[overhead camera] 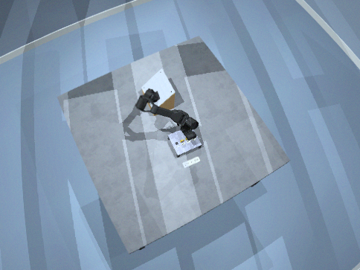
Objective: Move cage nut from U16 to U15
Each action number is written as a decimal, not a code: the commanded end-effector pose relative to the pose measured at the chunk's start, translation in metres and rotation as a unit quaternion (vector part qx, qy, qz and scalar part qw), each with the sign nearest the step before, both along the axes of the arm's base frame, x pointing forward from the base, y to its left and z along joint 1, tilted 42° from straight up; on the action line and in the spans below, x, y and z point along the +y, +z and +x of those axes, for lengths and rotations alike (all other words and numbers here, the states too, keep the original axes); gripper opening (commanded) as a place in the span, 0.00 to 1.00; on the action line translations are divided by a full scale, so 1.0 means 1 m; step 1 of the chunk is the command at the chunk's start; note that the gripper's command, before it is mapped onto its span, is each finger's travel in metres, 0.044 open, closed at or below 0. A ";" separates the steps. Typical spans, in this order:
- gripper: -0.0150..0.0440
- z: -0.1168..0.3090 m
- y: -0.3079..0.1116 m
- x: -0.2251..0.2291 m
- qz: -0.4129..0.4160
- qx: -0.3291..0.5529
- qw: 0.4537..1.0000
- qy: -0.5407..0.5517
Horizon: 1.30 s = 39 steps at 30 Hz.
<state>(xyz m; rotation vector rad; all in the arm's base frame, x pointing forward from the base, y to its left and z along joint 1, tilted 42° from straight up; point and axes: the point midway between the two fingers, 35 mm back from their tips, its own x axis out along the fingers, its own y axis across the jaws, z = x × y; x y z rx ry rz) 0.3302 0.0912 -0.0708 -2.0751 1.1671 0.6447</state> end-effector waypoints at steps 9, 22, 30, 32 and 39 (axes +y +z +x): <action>0.30 0.001 0.000 0.001 0.002 0.004 1.000 -0.004; 0.30 0.001 0.000 0.002 0.002 0.008 1.000 -0.008; 0.30 0.001 0.001 0.002 0.002 0.011 1.000 -0.011; 0.30 0.001 0.001 0.002 0.002 0.011 1.000 -0.011; 0.30 0.001 0.001 0.002 0.001 0.013 1.000 -0.012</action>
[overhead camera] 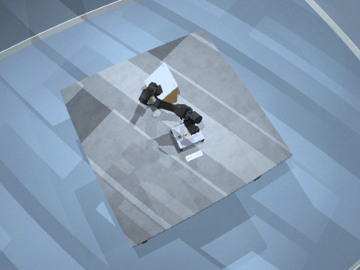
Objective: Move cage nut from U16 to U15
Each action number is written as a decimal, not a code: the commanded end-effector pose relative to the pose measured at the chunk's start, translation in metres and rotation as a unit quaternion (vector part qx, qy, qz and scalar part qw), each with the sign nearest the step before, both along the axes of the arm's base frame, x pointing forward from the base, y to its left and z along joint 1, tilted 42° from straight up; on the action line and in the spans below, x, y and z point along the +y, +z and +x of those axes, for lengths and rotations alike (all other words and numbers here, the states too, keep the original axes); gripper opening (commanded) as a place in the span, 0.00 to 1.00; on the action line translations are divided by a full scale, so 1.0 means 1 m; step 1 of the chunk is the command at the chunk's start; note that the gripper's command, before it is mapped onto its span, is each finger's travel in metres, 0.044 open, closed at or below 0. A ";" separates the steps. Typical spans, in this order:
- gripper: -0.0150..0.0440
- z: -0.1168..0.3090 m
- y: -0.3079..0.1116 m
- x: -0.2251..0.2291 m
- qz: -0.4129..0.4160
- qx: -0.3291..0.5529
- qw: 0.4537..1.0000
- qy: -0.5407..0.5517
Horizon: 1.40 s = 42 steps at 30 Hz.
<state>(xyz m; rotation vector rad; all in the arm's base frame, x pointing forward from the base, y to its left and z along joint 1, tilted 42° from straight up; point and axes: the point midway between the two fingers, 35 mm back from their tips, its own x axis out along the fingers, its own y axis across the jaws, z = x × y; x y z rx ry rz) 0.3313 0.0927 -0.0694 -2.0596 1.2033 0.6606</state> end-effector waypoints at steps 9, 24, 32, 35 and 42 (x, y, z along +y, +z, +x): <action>0.30 0.001 0.000 0.001 0.002 0.003 1.000 -0.004; 0.30 0.001 0.001 0.002 0.002 0.008 1.000 -0.008; 0.30 0.002 0.001 0.002 0.001 0.013 1.000 -0.013; 0.30 0.002 0.001 0.002 0.001 0.015 1.000 -0.015; 0.30 0.002 0.002 0.002 0.000 0.019 1.000 -0.019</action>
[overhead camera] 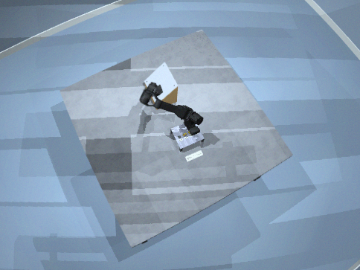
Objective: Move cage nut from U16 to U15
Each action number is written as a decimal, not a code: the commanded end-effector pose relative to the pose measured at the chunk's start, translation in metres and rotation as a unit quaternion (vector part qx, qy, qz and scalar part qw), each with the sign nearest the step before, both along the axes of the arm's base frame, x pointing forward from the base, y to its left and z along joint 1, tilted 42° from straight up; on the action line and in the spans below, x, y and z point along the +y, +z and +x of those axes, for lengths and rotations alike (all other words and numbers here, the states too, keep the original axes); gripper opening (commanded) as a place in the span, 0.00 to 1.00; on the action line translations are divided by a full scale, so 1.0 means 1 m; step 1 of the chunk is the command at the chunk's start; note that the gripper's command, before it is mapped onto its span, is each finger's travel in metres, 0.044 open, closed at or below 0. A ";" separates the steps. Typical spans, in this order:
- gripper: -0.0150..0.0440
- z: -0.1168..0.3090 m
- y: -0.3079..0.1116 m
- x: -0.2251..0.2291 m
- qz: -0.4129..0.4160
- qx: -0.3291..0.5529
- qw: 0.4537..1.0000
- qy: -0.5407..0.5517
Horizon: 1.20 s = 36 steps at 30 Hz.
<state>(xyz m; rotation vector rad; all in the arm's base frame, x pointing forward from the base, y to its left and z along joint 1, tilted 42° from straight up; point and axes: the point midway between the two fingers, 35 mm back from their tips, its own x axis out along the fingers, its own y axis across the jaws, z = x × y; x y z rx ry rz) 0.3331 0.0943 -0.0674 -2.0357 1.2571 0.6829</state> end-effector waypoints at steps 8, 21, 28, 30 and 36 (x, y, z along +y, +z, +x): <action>0.30 0.001 0.000 0.001 0.002 0.006 1.000 -0.006; 0.30 0.002 0.000 0.001 0.001 0.015 1.000 -0.015; 0.30 0.002 0.000 0.001 0.000 0.018 1.000 -0.018; 0.30 0.002 0.000 0.001 0.000 0.020 1.000 -0.019; 0.30 0.002 0.000 0.001 0.000 0.022 1.000 -0.020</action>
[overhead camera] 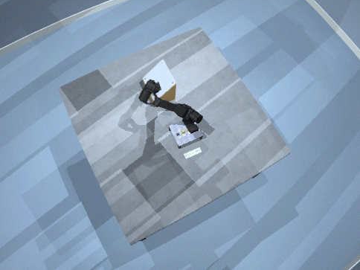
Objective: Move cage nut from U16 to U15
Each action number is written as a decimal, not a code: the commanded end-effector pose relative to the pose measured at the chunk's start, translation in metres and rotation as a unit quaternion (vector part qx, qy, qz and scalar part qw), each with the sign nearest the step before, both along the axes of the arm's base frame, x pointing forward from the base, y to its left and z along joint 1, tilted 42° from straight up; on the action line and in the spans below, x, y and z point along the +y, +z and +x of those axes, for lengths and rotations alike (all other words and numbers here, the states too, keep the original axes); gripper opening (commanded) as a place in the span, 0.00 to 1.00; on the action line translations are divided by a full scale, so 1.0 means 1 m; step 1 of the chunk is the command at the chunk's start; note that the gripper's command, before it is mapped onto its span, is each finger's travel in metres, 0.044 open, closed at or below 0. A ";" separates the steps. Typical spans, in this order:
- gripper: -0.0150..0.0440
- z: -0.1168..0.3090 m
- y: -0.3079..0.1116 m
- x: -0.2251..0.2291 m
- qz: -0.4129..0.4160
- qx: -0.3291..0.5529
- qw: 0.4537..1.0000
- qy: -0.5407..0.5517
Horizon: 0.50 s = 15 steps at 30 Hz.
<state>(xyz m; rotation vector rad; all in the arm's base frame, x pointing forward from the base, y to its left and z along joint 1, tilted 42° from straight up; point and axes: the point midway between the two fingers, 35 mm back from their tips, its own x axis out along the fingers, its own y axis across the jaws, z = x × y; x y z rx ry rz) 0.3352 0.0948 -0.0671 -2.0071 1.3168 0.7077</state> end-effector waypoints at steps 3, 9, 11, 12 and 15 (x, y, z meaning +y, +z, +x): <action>0.30 0.000 0.000 0.001 0.002 0.003 1.000 -0.004; 0.30 0.000 0.000 0.001 0.002 0.004 1.000 -0.005; 0.30 0.000 0.001 0.002 0.002 0.004 1.000 -0.005; 0.30 0.000 0.001 0.002 0.002 0.004 1.000 -0.005; 0.30 0.000 0.001 0.002 0.002 0.004 1.000 -0.005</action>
